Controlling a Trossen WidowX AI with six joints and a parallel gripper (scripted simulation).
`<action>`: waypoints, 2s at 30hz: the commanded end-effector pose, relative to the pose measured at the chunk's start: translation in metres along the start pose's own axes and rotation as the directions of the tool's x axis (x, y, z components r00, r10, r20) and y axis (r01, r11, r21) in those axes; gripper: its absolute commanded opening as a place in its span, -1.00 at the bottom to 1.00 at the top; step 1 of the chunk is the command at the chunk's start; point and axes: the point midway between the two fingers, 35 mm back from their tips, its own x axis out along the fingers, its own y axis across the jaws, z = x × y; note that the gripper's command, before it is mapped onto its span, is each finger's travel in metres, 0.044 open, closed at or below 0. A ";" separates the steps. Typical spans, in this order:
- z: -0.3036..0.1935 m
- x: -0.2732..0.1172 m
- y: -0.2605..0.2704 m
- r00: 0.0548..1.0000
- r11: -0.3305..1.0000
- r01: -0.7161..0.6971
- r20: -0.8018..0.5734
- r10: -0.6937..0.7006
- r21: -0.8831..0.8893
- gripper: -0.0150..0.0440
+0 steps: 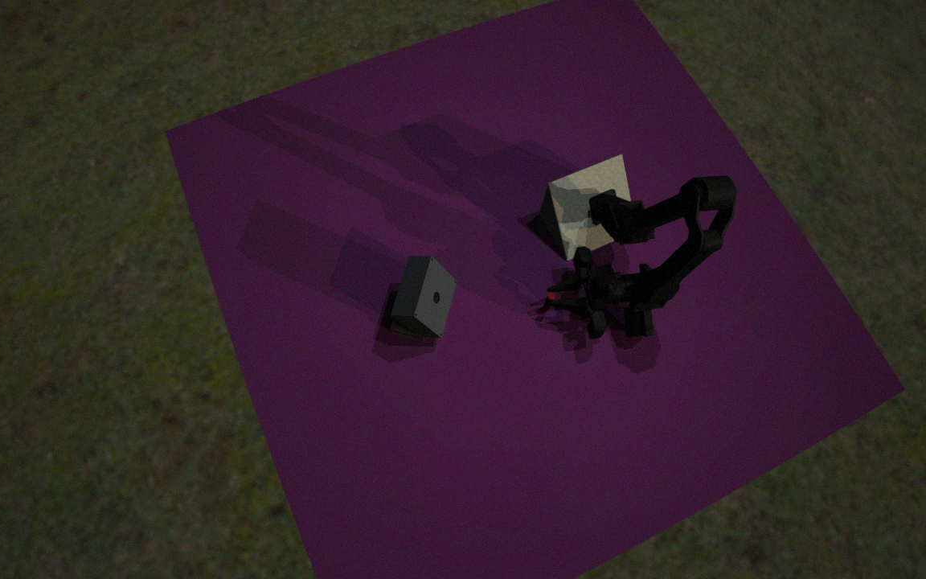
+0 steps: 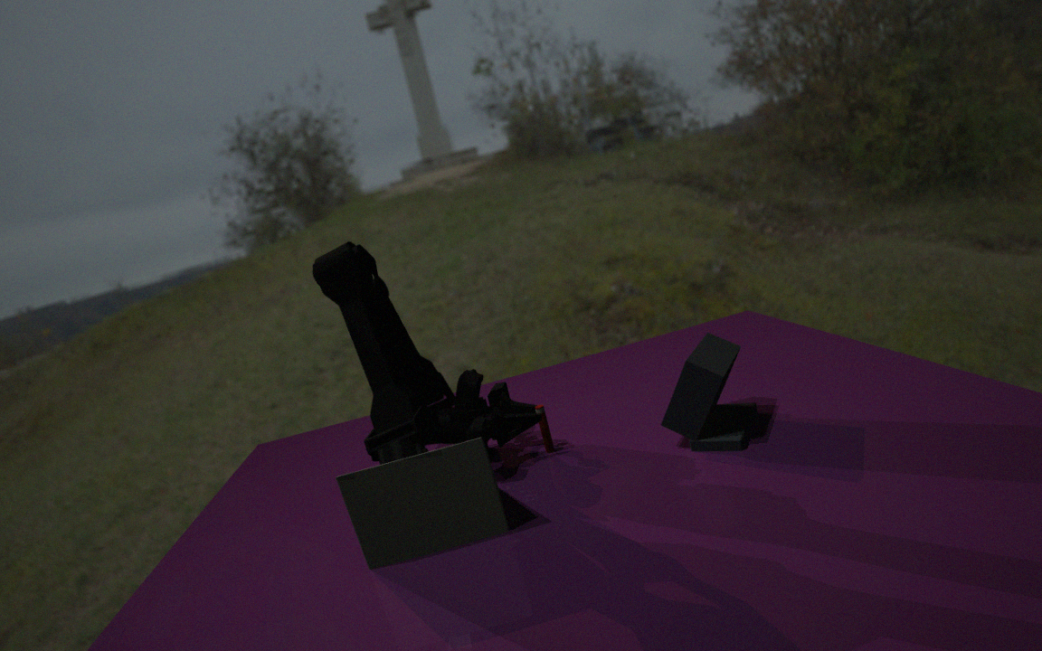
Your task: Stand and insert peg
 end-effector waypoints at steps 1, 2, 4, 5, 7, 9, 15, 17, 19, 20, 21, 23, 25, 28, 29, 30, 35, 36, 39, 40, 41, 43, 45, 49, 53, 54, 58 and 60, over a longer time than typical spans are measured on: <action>0.000 0.000 0.000 1.000 1.000 0.000 0.000 0.000 -0.001 -0.05; 0.000 0.000 0.000 1.000 1.000 0.000 0.000 0.000 -0.001 -0.05; 0.000 0.000 0.000 1.000 1.000 0.000 0.000 0.000 -0.001 -0.05; 0.000 0.000 0.000 1.000 1.000 0.000 0.000 0.000 -0.001 -0.05; 0.000 0.000 0.000 1.000 1.000 0.000 0.000 0.000 -0.001 -0.05; 0.000 0.000 0.000 1.000 1.000 0.000 0.000 0.000 -0.001 0.13; 0.000 0.000 0.000 1.000 1.000 0.000 0.000 0.000 -0.001 0.66; 0.000 0.000 0.000 1.000 1.000 0.000 0.000 0.000 -0.001 0.84; 0.000 0.000 0.000 1.000 1.000 0.000 0.000 0.000 -0.001 1.00; 0.000 0.000 0.000 1.000 1.000 0.000 0.000 0.000 -0.001 1.00; 0.000 0.000 0.000 1.000 1.000 0.000 0.000 0.000 -0.001 1.00; 0.000 0.000 0.000 1.000 1.000 0.000 0.000 0.000 -0.001 1.00; 0.001 0.001 0.000 1.000 1.000 0.005 -0.001 -0.005 -0.001 1.00; 0.016 0.008 0.001 0.997 0.998 0.069 -0.020 -0.069 0.009 1.00; 0.023 0.011 0.002 0.995 0.996 0.091 -0.029 -0.091 0.013 1.00; 0.030 0.014 0.003 0.993 0.994 0.109 -0.039 -0.108 0.018 1.00; 0.071 0.020 0.006 0.988 0.989 0.140 -0.075 -0.137 0.037 1.00; 0.080 0.020 0.007 0.988 0.990 0.136 -0.078 -0.133 0.040 1.00; 0.109 0.016 0.008 0.992 0.994 0.104 -0.072 -0.101 0.040 1.00; 0.118 0.013 0.008 0.994 0.995 0.088 -0.065 -0.086 0.037 1.00; 0.128 0.010 0.009 0.996 0.997 0.070 -0.054 -0.068 0.032 1.00; 0.147 0.001 0.009 0.999 0.999 0.029 -0.024 -0.029 0.015 1.00; 0.160 -0.006 0.009 1.000 1.000 0.000 0.001 0.000 -0.002 1.00; 0.161 -0.007 0.009 1.000 1.000 -0.001 0.002 0.001 -0.009 1.00; 0.154 -0.003 0.008 0.997 0.995 0.035 -0.062 -0.041 -0.096 1.00; 0.151 -0.002 0.007 0.995 0.992 0.044 -0.081 -0.054 -0.121 1.00; 0.142 0.003 0.005 0.981 0.974 0.076 -0.159 -0.111 -0.216 1.00; 0.138 0.005 0.003 0.969 0.961 0.087 -0.200 -0.142 -0.261 1.00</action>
